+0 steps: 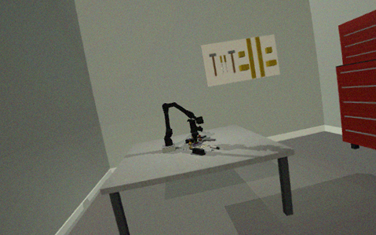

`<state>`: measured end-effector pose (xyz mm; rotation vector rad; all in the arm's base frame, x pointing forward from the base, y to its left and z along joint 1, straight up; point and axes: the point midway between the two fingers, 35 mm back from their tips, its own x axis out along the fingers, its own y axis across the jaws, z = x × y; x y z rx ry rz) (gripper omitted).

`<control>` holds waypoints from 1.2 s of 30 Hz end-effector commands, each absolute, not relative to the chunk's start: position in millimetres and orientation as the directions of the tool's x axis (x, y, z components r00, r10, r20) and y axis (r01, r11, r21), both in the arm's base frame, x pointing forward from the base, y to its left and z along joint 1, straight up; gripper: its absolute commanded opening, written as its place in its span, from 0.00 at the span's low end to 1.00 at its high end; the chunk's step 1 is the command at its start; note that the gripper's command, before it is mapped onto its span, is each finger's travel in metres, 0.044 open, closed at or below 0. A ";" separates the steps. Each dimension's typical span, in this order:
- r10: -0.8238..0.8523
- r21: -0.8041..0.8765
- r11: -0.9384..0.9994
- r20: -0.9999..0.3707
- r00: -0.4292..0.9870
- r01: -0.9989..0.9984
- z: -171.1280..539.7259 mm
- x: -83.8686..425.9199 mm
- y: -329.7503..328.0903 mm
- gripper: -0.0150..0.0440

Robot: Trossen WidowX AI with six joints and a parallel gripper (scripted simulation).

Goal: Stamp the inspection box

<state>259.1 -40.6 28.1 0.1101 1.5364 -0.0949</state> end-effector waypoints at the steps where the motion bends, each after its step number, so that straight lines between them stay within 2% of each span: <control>1: 0.011 0.015 0.991 -0.999 0.033 0.131 26.5 259.6 -40.2 0.25; 36: 0.011 0.015 0.991 -0.999 0.033 0.131 56.7 260.2 -40.4 0.25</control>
